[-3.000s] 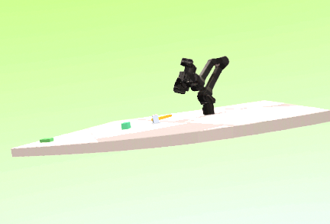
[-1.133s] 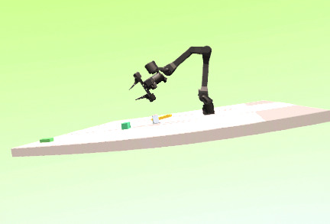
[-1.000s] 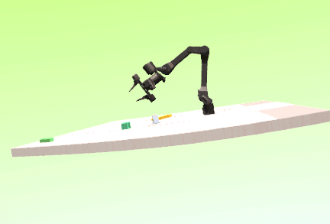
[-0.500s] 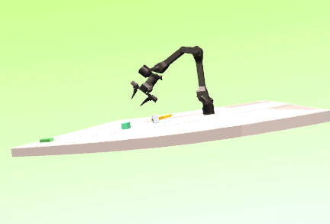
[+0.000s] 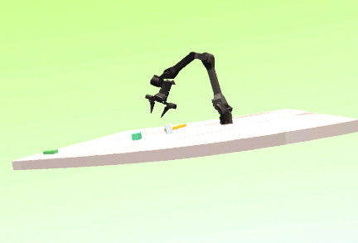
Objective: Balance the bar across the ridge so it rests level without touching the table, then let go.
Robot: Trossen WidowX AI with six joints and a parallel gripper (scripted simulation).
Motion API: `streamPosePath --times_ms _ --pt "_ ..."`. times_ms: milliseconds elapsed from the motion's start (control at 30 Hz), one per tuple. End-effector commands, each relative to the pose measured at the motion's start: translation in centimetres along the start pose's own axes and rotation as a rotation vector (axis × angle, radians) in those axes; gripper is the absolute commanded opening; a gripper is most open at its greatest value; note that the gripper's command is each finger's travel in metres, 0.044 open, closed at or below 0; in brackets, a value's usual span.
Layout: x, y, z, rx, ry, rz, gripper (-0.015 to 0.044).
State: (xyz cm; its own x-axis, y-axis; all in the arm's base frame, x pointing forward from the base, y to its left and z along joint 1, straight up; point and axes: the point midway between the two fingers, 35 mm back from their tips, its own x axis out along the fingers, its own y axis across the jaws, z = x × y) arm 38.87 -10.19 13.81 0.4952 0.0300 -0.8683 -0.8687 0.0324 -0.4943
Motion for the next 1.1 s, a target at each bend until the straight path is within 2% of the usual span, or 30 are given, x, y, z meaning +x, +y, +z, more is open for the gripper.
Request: streamPosePath --times_ms 0,667,800,1067 --pt "-0.1 0.7 -2.0 0.027 0.032 0.066 0.0315" --pt "-2.5 6.8 -11.0 0.196 0.113 0.453 0.0315" --pt "-2.8 7.3 -11.5 0.208 0.114 0.482 0.0315" --pt "0.2 8.9 -11.8 0.208 0.114 0.482 0.0315"
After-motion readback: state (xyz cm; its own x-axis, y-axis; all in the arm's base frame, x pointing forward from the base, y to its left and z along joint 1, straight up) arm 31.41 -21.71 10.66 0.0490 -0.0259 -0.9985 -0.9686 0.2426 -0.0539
